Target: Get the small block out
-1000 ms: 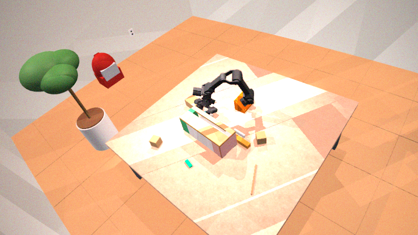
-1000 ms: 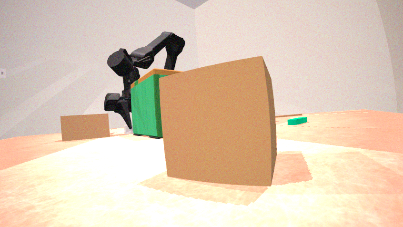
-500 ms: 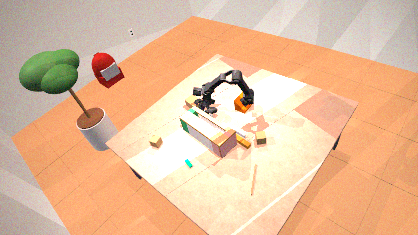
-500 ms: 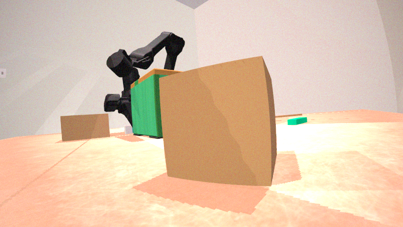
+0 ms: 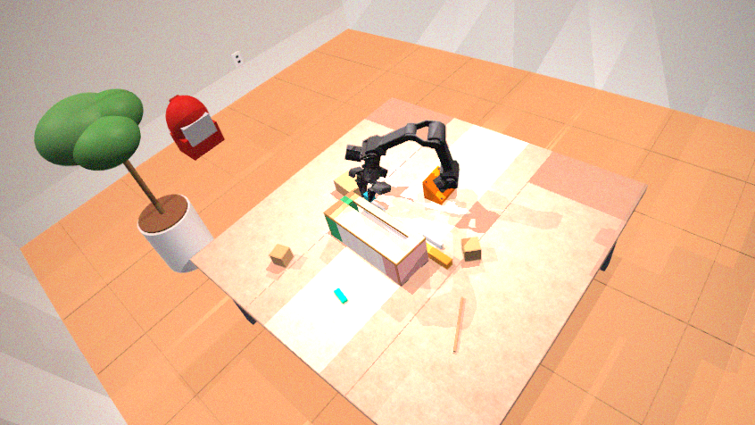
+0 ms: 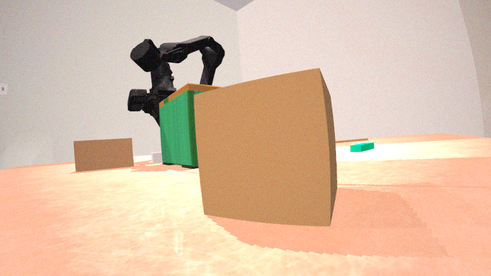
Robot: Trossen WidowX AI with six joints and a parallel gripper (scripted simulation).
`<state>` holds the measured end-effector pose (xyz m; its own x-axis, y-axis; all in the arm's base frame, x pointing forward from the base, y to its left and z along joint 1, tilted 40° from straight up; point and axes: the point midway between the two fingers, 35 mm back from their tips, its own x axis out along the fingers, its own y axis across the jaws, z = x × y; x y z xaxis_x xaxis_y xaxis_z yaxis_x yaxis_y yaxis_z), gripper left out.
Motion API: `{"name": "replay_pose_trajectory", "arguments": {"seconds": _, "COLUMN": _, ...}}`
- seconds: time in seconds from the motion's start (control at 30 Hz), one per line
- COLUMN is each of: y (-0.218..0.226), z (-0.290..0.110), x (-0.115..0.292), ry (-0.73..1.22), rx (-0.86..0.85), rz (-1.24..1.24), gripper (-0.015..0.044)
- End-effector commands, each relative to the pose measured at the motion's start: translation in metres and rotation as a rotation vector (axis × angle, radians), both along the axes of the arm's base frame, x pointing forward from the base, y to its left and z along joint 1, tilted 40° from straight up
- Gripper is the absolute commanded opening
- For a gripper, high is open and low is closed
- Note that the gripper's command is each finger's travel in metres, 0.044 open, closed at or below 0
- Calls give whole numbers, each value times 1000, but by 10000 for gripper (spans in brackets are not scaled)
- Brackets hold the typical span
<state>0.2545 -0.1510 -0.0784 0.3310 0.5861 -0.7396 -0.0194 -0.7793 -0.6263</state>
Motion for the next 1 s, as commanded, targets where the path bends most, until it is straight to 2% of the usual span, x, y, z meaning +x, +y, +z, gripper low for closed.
{"name": "replay_pose_trajectory", "arguments": {"seconds": 0.0, "y": -7, "z": 17, "x": 1, "ry": 27, "rx": -15, "rz": -47, "gripper": 0}}
{"name": "replay_pose_trajectory", "arguments": {"seconds": 0.67, "y": -22, "z": 104, "x": -9, "ry": 202, "rx": -52, "rz": -375, "gripper": 0}}
{"name": "replay_pose_trajectory", "arguments": {"seconds": 0.97, "y": -22, "z": 107, "x": -9, "ry": 207, "rx": -53, "rz": -387, "gripper": 0}}
